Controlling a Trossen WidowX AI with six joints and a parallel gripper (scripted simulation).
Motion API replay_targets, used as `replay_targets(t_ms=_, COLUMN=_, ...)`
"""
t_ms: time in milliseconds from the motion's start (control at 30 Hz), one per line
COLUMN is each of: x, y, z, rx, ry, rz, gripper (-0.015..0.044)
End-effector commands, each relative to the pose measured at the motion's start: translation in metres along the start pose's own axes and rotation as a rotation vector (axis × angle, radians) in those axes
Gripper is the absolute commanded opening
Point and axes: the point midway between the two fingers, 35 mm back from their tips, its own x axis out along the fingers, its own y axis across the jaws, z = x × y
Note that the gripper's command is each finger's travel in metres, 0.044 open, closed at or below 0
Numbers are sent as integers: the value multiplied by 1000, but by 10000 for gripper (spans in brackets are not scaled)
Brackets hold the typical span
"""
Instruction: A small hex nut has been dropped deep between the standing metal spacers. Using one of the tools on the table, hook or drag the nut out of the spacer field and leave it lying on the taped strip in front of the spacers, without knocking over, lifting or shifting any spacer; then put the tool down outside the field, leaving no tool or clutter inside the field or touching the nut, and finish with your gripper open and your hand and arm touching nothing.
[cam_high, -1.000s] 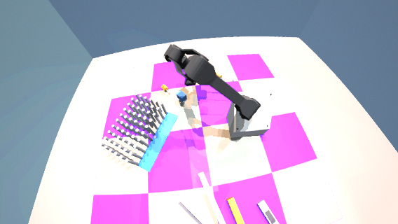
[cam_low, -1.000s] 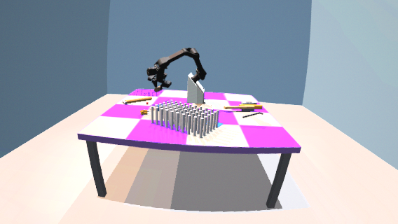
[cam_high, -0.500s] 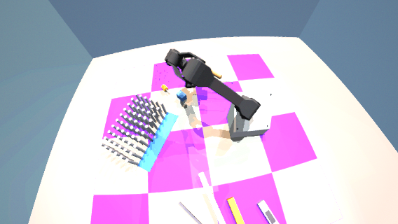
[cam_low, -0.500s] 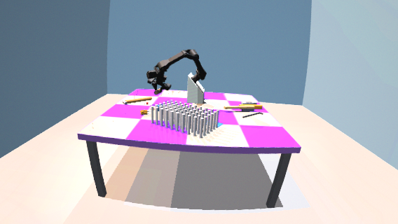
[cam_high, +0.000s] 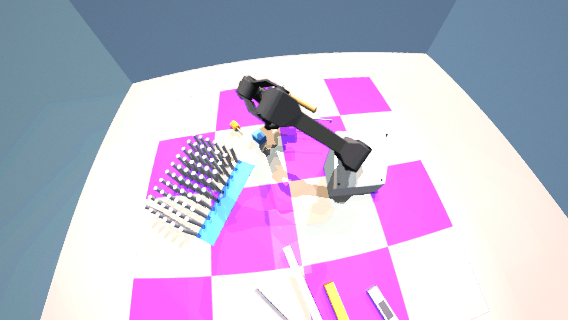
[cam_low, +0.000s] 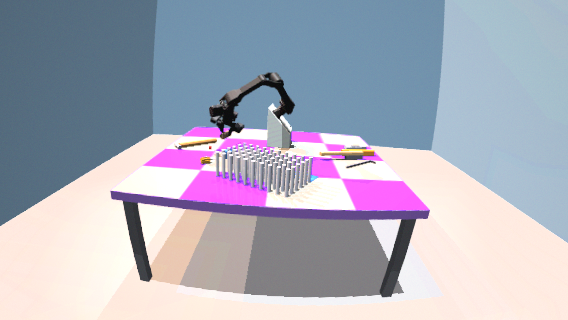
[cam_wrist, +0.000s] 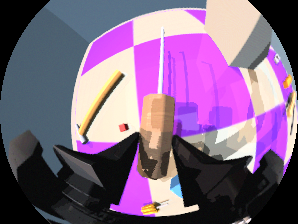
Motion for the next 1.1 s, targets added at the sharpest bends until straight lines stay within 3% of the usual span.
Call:
replay_targets(t_ms=0, x=8, y=-2, z=-1, rx=5, ry=-5, rz=-3, gripper=0)
replay_targets(t_ms=1067, x=49, y=-16, z=-13, rx=3, ry=-8, rz=-8, gripper=0)
